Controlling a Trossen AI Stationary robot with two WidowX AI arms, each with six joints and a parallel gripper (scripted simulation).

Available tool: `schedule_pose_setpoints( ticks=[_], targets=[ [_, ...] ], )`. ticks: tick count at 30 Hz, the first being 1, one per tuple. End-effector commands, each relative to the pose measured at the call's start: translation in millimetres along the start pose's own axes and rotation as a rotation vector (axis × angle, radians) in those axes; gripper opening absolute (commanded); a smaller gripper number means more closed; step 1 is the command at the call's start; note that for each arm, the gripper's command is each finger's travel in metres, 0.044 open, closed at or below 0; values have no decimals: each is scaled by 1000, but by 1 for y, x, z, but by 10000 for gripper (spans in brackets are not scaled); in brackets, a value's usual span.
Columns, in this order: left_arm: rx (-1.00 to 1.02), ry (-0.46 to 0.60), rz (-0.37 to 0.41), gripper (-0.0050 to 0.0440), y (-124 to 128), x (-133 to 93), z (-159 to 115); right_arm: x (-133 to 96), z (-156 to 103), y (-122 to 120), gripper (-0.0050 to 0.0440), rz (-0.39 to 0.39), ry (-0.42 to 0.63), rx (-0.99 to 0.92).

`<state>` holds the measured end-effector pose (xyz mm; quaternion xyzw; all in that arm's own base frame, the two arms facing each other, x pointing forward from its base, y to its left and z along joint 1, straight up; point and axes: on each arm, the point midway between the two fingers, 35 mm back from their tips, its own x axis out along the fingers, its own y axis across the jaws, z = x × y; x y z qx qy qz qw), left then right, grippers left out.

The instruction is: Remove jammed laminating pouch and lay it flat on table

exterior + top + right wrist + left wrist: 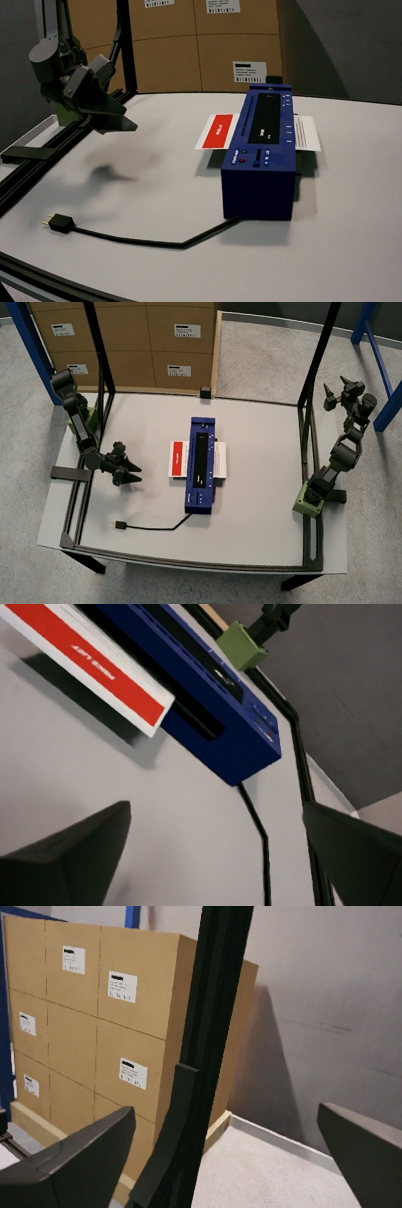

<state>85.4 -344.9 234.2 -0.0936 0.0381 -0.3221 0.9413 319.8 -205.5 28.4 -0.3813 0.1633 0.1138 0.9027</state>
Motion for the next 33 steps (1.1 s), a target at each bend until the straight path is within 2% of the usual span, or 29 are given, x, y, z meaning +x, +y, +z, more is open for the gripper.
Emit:
schedule_pose_setpoints(
  ticks=[1,17,18,28,33],
  targets=[
    [-19,-11,-2,400,-1,0,7,-1,4,-8,400,-15,-5,-19],
    [-19,-11,-2,400,-1,0,7,-1,4,-8,400,-15,-5,-19],
    [-46,-26,-6,440,1,-3,19,0,5,-21,440,-41,1,-26],
    [-319,-182,-41,440,47,-44,132,-13,37,-151,440,-316,20,-79],
    [-319,-182,-41,440,47,-44,132,-13,37,-151,440,-316,20,-79]
  ],
)
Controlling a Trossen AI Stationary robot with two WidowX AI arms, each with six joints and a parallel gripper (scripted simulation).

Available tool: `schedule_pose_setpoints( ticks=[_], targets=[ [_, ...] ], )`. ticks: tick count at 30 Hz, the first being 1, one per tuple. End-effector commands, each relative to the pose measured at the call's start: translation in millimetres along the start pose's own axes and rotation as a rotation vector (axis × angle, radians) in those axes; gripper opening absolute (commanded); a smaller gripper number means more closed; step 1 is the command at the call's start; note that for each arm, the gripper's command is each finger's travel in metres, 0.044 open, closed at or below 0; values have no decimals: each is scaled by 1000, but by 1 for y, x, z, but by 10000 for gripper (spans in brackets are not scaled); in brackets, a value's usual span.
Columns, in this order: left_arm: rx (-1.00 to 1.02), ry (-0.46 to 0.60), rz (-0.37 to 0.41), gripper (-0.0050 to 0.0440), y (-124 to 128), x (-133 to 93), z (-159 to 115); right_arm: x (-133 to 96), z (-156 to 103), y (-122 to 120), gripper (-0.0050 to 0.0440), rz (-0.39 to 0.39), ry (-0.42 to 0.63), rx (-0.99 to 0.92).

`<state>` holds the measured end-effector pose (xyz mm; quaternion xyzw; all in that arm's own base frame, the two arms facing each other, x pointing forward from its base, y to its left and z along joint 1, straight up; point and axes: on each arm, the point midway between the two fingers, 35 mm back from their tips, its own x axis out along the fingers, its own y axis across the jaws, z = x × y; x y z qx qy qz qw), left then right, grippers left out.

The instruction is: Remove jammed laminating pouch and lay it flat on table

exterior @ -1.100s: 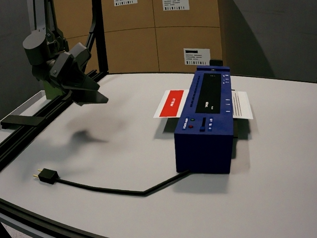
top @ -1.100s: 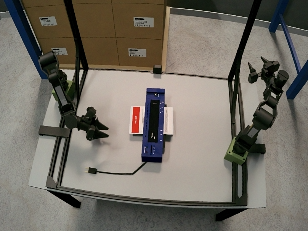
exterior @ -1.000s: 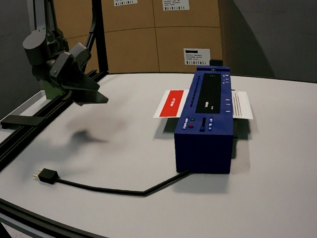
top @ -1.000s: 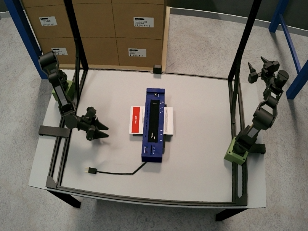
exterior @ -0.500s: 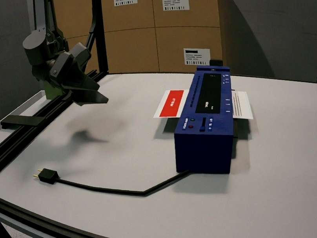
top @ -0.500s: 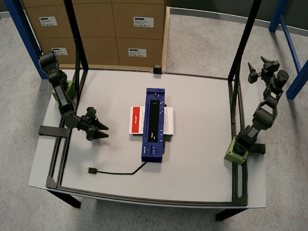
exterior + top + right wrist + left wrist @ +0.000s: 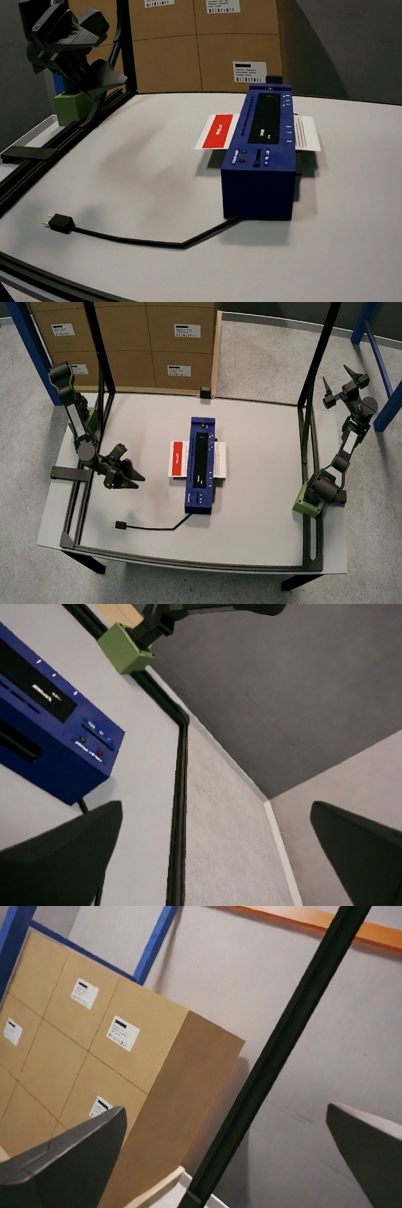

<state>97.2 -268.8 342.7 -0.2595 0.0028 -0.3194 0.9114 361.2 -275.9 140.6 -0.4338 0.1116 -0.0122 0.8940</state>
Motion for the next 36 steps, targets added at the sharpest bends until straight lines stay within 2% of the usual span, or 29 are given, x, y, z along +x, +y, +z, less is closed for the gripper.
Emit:
schedule_pose_setpoints(
  ticks=[1,2,7,12,13,18,19,24,29,35,36],
  targets=[
    [-22,-9,-7,440,-1,-3,13,2,4,-17,440,-33,3,-7],
    [72,14,24,440,5,13,-4,-1,10,-19,440,-39,-12,-22],
    [387,162,173,440,63,61,-26,-2,32,-80,440,-173,-23,-35],
    [554,374,335,440,149,84,-43,-12,62,-140,440,-310,-50,-42],
    [584,416,358,440,149,84,-43,-12,62,-140,440,-310,-50,-42],
    [584,416,358,440,149,84,-43,-12,62,-140,440,-310,-50,-42],
    [579,369,374,440,151,72,-42,-16,69,-142,440,-318,-66,-61],
    [638,657,544,440,232,65,-49,-33,102,-195,440,-447,-106,-60],
    [554,945,696,440,301,26,-50,-57,141,-242,440,-575,-161,-56],
    [549,965,705,440,301,26,-50,-57,141,-242,440,-575,-161,-56],
    [556,930,727,440,300,21,-47,-62,149,-243,440,-583,-178,-76]
  ],
)
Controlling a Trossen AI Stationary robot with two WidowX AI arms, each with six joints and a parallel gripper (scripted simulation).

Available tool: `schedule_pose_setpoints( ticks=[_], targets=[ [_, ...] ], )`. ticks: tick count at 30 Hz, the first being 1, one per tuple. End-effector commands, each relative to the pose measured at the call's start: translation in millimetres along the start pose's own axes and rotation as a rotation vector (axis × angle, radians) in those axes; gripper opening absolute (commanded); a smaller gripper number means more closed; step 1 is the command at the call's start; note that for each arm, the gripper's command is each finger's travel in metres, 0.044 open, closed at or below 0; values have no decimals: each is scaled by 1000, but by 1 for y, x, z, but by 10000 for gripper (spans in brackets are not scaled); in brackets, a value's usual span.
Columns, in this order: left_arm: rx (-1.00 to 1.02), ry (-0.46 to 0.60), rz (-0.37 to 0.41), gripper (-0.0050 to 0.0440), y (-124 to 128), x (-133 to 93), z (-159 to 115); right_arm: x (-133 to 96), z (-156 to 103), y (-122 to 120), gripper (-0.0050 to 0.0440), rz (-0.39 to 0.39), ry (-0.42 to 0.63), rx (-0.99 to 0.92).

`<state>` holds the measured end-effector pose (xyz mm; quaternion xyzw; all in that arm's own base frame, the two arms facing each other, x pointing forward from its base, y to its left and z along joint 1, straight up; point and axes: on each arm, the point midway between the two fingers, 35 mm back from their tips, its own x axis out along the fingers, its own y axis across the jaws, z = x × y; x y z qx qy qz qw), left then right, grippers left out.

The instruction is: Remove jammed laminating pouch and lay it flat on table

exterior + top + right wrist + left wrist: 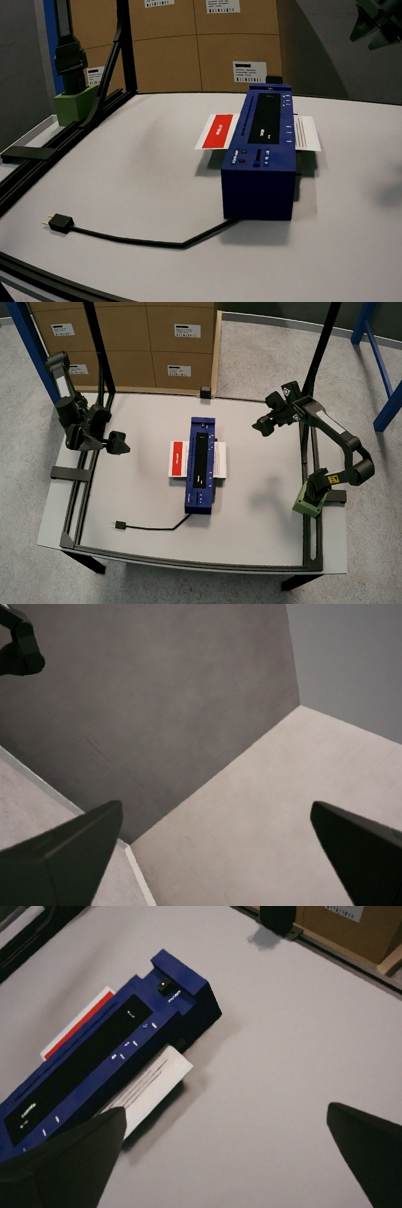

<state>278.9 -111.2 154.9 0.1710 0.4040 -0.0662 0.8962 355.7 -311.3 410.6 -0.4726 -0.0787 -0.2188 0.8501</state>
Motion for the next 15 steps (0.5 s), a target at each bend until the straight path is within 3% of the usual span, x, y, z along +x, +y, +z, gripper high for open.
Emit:
schedule_pose_setpoints(
  ticks=[1,6,10,11,15],
  targets=[
    [-23,71,12,440,19,-1,-7,1,23,-26,440,-55,-38,-11],
    [-150,422,-46,440,63,1,-61,1,64,-75,440,-176,-99,7],
    [-294,606,-121,440,84,-18,-98,-4,99,-114,440,-270,-158,26],
    [-322,656,-140,440,84,-18,-98,-4,99,-114,440,-270,-158,26],
    [-338,686,-153,440,84,-18,-98,-4,99,-114,440,-270,-158,26]
  ],
)
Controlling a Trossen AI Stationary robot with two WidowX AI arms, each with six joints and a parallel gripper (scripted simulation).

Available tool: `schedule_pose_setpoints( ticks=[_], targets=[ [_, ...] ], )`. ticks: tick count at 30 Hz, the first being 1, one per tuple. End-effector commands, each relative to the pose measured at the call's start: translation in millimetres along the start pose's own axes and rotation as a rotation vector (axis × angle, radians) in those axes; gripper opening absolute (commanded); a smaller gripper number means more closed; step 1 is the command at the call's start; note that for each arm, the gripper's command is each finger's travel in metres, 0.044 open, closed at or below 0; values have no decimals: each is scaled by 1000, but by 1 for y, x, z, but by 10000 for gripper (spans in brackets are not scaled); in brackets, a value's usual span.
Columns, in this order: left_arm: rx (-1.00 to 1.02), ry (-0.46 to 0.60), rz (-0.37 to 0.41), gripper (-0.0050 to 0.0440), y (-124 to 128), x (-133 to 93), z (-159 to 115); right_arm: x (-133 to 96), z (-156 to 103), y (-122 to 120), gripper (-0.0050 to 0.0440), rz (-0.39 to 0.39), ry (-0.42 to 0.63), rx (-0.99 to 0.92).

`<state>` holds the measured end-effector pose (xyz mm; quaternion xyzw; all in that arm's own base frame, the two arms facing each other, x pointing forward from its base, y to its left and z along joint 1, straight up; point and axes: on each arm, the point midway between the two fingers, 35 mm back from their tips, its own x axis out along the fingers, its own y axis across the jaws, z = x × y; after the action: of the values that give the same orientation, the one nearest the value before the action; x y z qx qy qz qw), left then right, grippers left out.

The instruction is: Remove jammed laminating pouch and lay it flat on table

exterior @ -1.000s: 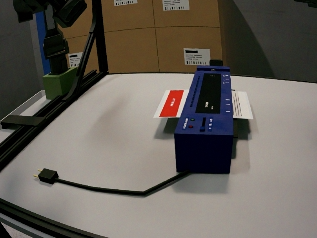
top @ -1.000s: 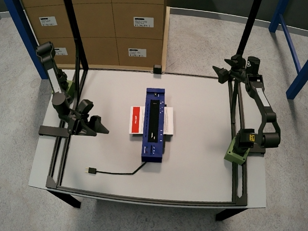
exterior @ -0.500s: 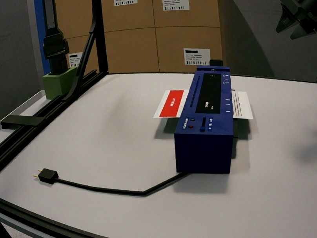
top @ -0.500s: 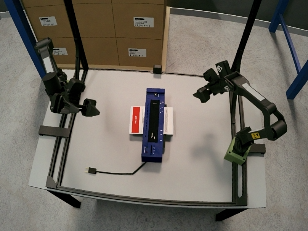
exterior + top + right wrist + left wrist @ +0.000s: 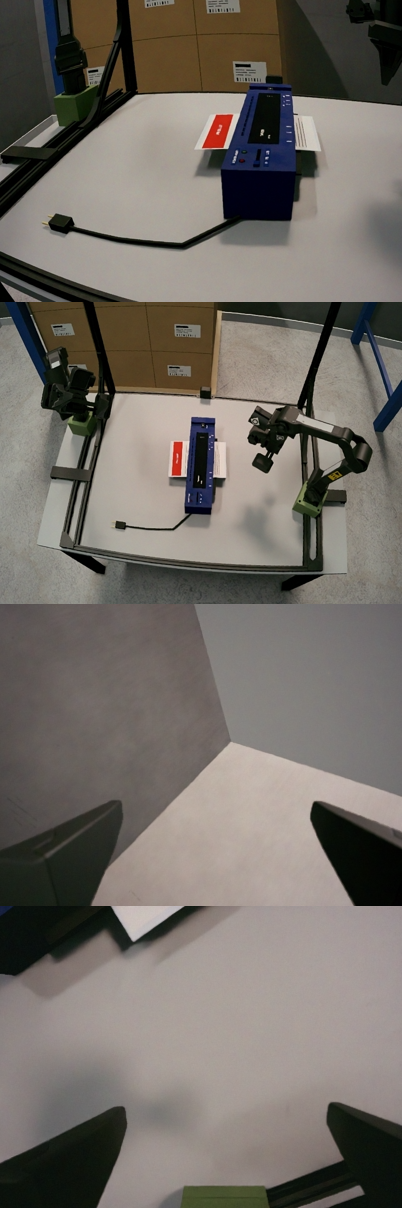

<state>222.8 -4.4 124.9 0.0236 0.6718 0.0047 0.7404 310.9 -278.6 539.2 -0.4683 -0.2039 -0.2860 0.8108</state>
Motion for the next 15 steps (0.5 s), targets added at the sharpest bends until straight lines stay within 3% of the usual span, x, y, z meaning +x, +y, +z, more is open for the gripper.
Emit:
schedule_pose_setpoints(
  ticks=[1,2,12,15],
  targets=[
    [-18,68,-43,440,7,-4,-3,5,5,-9,440,-20,-2,10],
    [8,-51,24,440,1,-9,6,2,14,-12,440,-25,-24,-2],
    [-27,79,-41,440,9,-5,-4,4,109,-98,440,-243,-190,66],
    [-27,79,-41,440,9,-5,-4,4,109,-98,440,-243,-190,66]
  ],
)
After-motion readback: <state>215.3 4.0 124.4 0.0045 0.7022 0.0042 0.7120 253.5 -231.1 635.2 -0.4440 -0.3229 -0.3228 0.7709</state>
